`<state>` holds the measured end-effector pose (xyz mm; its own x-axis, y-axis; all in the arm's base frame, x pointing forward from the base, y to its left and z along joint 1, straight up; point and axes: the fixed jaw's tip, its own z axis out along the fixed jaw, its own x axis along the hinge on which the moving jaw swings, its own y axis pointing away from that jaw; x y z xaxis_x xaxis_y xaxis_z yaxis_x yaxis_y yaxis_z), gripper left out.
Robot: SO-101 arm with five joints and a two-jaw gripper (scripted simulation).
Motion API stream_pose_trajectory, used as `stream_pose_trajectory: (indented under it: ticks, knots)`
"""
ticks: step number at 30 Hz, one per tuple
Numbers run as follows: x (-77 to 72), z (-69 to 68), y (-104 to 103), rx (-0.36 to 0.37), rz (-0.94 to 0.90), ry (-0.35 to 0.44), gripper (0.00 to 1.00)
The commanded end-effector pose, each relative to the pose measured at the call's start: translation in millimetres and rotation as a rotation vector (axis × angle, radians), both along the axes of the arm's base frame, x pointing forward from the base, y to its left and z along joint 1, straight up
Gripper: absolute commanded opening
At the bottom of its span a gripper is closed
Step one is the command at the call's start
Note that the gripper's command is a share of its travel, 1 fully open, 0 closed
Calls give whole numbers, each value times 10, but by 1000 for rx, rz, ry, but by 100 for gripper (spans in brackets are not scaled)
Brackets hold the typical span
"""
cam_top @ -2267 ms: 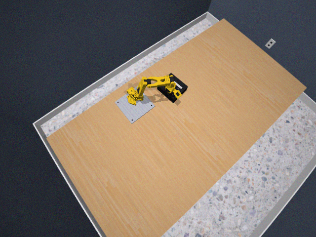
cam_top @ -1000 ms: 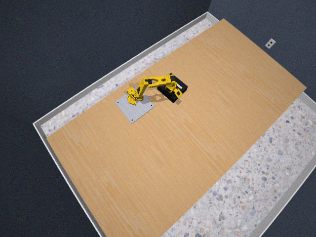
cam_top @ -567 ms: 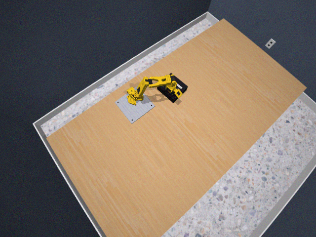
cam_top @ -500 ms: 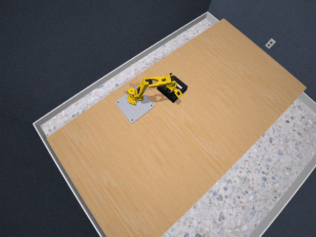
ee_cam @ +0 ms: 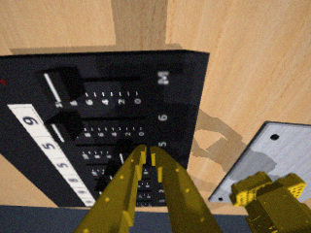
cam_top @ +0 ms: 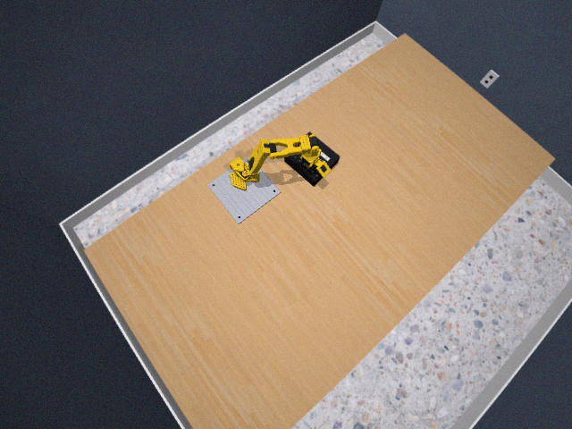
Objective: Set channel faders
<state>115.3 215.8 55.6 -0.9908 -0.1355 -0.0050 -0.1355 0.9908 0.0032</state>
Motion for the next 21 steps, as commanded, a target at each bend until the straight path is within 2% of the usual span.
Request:
stream_pose_trajectory:
  ticks: [1, 21]
  knots:
    - [-30, -31, 33, -7, 5, 6, 0]
    - [-39, -30, 68, -7, 5, 6, 0]
